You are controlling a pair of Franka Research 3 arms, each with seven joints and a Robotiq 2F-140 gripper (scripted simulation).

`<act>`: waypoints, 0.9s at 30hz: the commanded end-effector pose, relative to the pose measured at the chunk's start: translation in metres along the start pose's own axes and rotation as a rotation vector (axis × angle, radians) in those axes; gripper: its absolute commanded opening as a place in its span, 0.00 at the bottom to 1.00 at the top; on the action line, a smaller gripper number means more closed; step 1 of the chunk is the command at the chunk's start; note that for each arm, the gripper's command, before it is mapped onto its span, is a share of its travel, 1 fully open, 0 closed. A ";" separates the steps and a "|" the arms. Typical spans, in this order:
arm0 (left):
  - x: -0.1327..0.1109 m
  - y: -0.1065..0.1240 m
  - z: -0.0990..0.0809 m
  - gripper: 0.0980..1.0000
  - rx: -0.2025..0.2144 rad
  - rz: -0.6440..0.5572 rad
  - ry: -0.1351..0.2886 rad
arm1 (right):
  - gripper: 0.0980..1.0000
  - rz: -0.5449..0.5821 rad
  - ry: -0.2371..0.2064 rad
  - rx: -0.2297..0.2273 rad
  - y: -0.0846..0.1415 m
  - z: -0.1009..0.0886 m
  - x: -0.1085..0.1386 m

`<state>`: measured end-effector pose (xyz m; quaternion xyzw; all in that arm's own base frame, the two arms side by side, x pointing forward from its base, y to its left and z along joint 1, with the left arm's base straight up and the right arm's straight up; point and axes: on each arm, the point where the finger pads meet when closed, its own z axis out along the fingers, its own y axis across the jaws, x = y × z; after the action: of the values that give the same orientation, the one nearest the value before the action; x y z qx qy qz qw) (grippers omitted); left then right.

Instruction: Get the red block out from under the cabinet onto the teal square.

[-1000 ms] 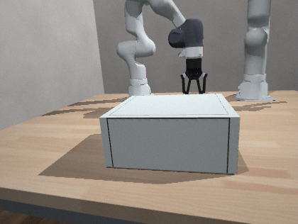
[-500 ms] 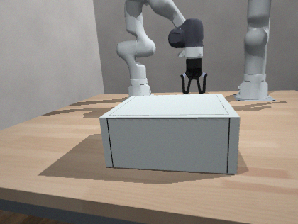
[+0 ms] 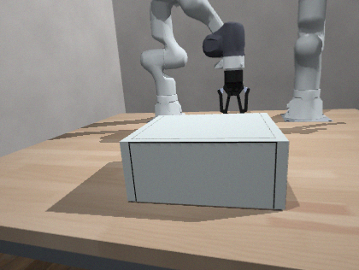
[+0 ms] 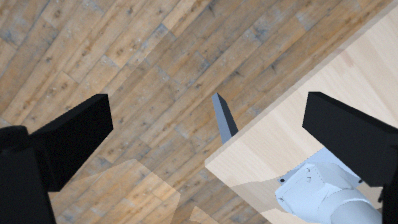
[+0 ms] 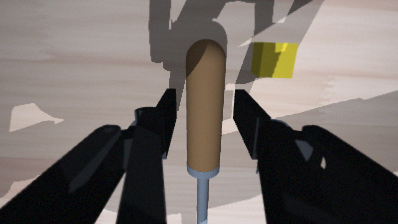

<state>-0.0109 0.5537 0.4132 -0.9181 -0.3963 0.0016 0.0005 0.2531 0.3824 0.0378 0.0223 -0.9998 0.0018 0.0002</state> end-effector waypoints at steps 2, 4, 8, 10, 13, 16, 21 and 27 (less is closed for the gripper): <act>0.000 0.000 0.000 1.00 0.000 0.000 0.000 | 0.34 -0.005 -0.001 -0.003 0.001 -0.003 0.000; 0.000 0.000 0.000 1.00 0.000 0.000 0.000 | 0.34 -0.005 -0.001 -0.003 0.001 -0.004 0.000; 0.000 0.000 0.000 1.00 0.000 0.000 0.000 | 0.34 -0.005 -0.001 -0.003 0.001 -0.011 0.000; 0.000 0.000 0.000 1.00 0.000 0.000 0.000 | 0.34 -0.005 -0.001 -0.003 0.001 -0.015 0.000; 0.000 0.000 0.000 1.00 0.000 0.000 0.000 | 0.34 -0.005 -0.001 -0.003 0.001 -0.023 0.000; 0.000 0.000 0.000 1.00 0.000 0.000 0.000 | 0.34 -0.005 -0.001 -0.003 0.001 -0.033 0.000; 0.000 0.000 0.000 1.00 0.000 0.000 0.000 | 0.34 -0.005 -0.001 -0.003 0.001 -0.045 0.000; 0.000 0.000 0.000 1.00 0.000 0.000 0.000 | 0.34 -0.005 0.000 -0.003 0.001 -0.072 0.000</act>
<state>-0.0109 0.5537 0.4132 -0.9181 -0.3963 0.0016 0.0005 0.2588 0.3884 0.0993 0.0081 -0.9999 -0.0064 -0.0106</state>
